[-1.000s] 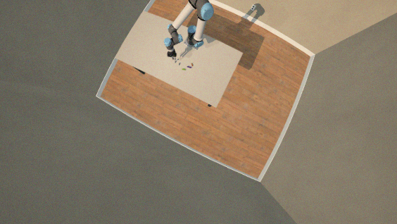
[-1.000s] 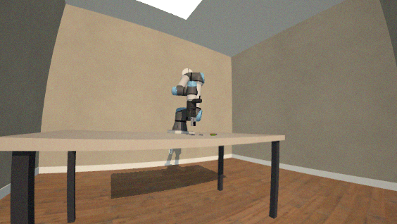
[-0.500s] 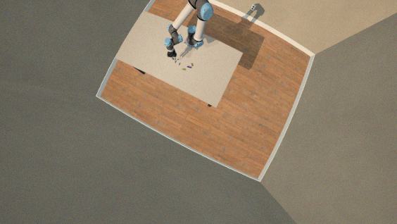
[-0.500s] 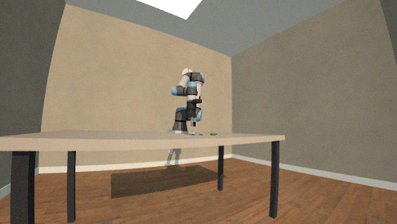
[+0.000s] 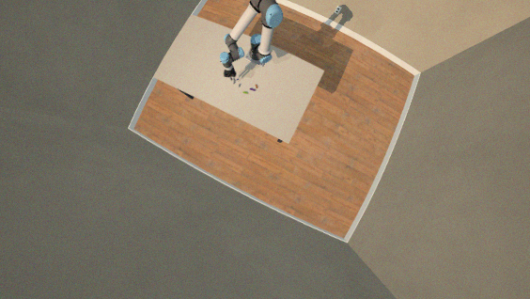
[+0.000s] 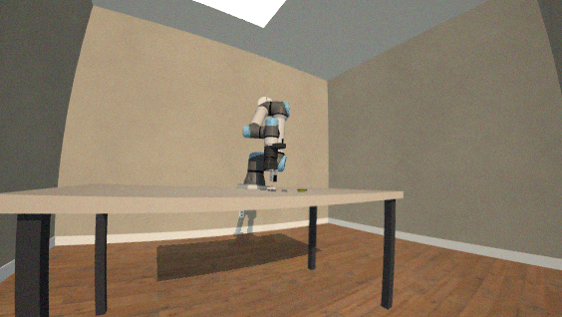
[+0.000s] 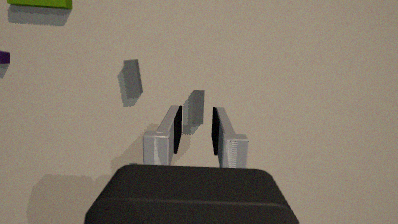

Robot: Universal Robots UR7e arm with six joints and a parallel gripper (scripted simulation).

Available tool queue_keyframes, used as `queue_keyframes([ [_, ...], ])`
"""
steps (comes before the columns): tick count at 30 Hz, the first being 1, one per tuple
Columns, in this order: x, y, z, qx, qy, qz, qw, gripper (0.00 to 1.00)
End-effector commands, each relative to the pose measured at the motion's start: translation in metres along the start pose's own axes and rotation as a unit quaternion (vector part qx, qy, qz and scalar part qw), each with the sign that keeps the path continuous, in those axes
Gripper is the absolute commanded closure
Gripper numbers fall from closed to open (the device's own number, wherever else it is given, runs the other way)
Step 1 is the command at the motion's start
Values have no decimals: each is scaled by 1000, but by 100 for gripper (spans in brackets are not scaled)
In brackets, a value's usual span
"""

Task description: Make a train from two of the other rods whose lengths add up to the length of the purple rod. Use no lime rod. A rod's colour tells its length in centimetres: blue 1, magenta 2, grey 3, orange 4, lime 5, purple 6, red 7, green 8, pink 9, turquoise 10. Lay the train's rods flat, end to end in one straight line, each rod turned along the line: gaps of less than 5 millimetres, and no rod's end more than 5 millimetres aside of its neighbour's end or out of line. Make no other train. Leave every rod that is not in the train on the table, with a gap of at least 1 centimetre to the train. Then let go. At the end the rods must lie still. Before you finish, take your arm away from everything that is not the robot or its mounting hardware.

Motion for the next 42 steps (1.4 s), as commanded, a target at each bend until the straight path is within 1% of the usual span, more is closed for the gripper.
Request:
queue_keyframes([
  [1,0,7,0,0,0,0,1000,46],
  [21,0,30,0,0,0,0,1000,46],
  [42,0,33,0,0,0,0,1000,46],
])
Point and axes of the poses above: the point where the finger pads meet when closed, its own y axis out along the fingers, its own x axis across the jaws, z = x × y, the point moved 5 cm from there along -y, back along the fingers, and after that the axes turned 13 degrees about y, right-handed, at the moved point
